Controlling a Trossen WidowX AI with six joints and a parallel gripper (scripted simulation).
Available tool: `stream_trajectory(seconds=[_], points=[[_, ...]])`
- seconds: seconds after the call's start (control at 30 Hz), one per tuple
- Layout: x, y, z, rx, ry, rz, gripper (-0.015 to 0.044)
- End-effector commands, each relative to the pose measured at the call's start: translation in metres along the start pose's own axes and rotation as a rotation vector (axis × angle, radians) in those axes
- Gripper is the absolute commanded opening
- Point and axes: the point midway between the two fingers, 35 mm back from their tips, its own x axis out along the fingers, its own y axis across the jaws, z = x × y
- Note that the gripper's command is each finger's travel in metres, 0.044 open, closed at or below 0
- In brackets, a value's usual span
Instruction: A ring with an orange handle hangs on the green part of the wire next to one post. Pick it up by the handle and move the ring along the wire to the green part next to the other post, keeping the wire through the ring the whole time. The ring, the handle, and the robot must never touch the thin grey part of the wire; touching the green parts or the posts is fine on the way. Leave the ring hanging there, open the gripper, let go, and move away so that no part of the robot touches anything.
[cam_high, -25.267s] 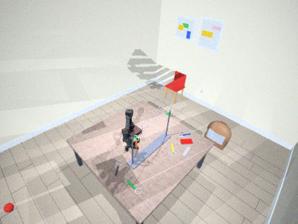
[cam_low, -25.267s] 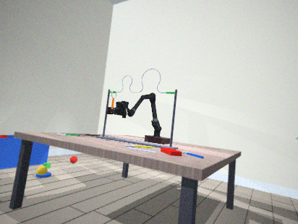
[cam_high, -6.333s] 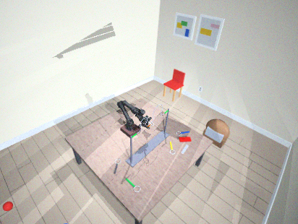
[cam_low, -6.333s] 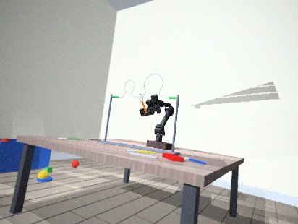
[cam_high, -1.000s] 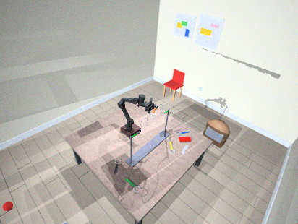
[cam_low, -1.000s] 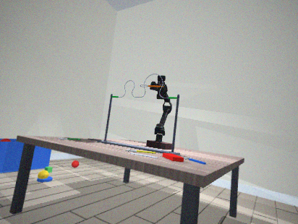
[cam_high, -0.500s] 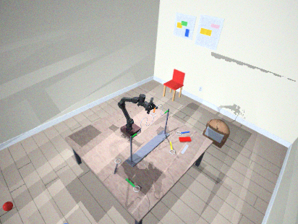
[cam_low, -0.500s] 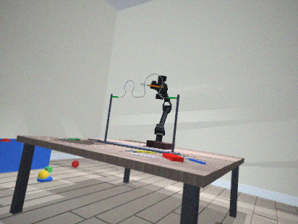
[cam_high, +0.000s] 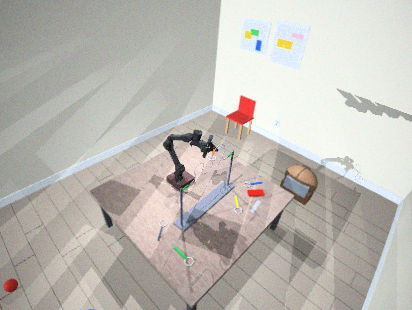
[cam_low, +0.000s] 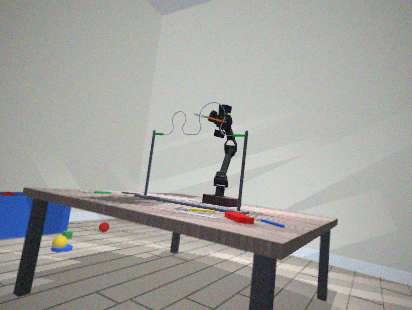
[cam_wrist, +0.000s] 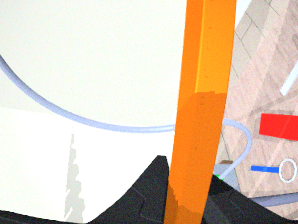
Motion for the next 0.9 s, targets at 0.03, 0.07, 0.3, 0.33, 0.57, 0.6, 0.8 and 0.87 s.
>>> stream_trajectory(seconds=[0.03, 0.07, 0.3, 0.33, 0.57, 0.6, 0.8, 0.87], points=[[-0.0011, 0.002, 0.0003, -0.045, -0.009, -0.012, -0.015], [-0.001, 0.0017, 0.0003, -0.053, -0.01, -0.017, -0.015], [-0.0008, -0.0004, 0.0004, -0.105, -0.017, -0.046, -0.015], [-0.0008, -0.0008, 0.0004, -0.113, -0.018, -0.05, -0.015], [-0.0006, -0.003, 0.0007, -0.167, -0.025, -0.081, -0.015], [-0.0006, -0.0033, 0.0007, -0.175, -0.026, -0.085, -0.015], [-0.0005, -0.0053, 0.0011, -0.223, -0.033, -0.112, -0.015], [-0.0005, -0.0059, 0.0012, -0.239, -0.035, -0.121, -0.015]])
